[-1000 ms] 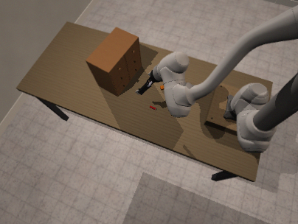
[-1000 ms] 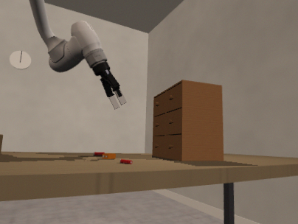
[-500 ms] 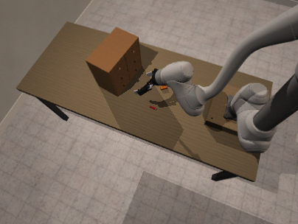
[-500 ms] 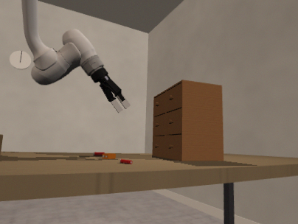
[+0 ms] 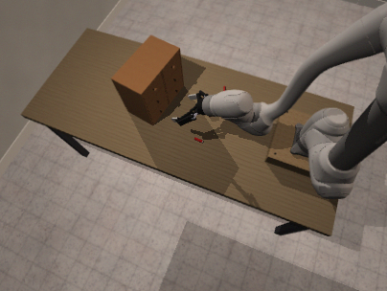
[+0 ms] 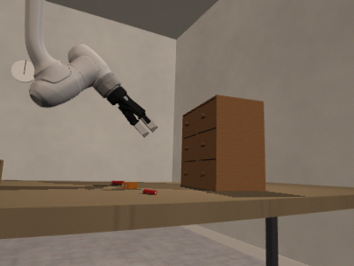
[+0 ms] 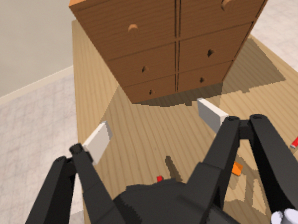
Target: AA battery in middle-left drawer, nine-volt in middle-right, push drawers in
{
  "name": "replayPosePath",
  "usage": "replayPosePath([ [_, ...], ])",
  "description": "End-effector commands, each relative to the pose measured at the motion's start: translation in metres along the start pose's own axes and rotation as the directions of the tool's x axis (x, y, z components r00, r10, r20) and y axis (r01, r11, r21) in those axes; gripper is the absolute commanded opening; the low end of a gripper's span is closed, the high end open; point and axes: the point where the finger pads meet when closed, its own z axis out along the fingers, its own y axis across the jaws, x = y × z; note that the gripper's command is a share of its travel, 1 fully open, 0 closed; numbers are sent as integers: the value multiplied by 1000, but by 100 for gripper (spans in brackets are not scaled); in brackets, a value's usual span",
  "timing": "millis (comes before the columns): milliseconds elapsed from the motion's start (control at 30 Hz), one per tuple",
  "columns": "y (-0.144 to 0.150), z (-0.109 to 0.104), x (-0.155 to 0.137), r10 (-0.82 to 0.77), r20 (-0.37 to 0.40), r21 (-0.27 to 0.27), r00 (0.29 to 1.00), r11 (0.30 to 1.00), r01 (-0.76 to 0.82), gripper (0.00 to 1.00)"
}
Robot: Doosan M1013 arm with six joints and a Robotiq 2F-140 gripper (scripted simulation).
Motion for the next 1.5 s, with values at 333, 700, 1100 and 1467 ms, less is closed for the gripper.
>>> replayPosePath([
  [333, 1, 22, -1, 10, -260, 0, 965, 1000, -10, 100],
  [700, 1, 35, -1, 10, -366, 1, 931, 1000, -10, 100],
  [1100, 1, 39, -1, 10, -405, 1, 914, 1000, -10, 100],
  [1467, 1, 40, -1, 10, -405, 1, 914, 1000, -10, 20],
])
